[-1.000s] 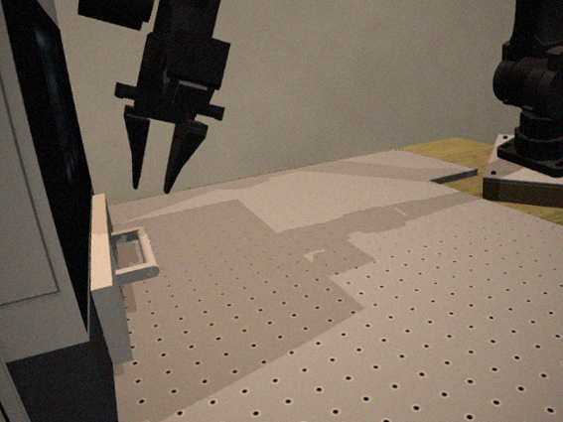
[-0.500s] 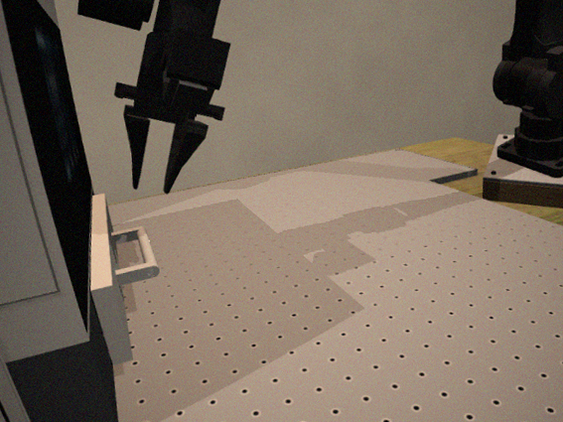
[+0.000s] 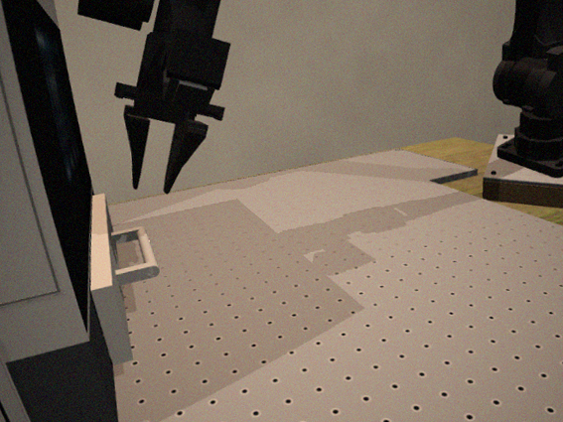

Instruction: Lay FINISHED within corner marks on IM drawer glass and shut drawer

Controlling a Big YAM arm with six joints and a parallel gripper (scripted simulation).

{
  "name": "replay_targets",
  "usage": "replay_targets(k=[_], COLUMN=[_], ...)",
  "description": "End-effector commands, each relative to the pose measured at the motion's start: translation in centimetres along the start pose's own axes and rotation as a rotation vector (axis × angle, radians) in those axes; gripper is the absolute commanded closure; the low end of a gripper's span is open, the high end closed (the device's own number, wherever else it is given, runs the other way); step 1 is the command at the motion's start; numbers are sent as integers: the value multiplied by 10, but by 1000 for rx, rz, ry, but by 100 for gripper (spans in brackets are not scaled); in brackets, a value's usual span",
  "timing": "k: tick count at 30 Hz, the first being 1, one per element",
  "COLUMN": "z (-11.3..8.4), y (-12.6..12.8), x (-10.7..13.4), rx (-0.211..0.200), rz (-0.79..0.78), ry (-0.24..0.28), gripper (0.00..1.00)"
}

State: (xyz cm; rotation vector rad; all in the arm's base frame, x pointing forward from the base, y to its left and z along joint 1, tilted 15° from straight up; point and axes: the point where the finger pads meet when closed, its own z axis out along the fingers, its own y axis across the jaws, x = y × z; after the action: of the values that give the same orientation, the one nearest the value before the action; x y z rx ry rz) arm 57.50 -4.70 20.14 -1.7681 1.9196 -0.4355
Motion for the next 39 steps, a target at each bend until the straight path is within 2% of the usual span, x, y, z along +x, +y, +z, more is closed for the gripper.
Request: replay_targets(k=[1, 3, 4, 6, 9, 12, 15, 16, 17, 20, 21, 22, 26, 29, 36, 37, 38, 39], z=[5, 5, -16, -26, -37, -39, -50, -50, -32, -31, -36, -56, -69, -71, -89, -89, -77, -90], y=[10, 10, 2, 3, 13, 17, 28, 28, 36, 36, 40, 36, 52, 56, 80, 81, 85, 86], x=[5, 5, 6, 7, 8, 1, 9, 9, 12, 5, 10, 10, 11, 6, 12, 12, 11, 10], rx=[-28, -28, 6, 8, -14, -24, -36, -36, -74, -77, -80, -51, -78, -88, -118, -118, -148, -132], rz=[3, 3, 54, 110, 202, 224, 294, 294, 301, 290, 328, 359, 478, 501, 662, 662, 661, 690], ry=[2, 2, 7, 10, 14, 9, 18, 18, 23, 16, 23, 24, 35, 35, 59, 59, 63, 63], gripper=[69, 69, 0, 0, 0, 0, 0, 0, 0, 0, 0, 0, 0, 0, 0, 0, 0, 0])
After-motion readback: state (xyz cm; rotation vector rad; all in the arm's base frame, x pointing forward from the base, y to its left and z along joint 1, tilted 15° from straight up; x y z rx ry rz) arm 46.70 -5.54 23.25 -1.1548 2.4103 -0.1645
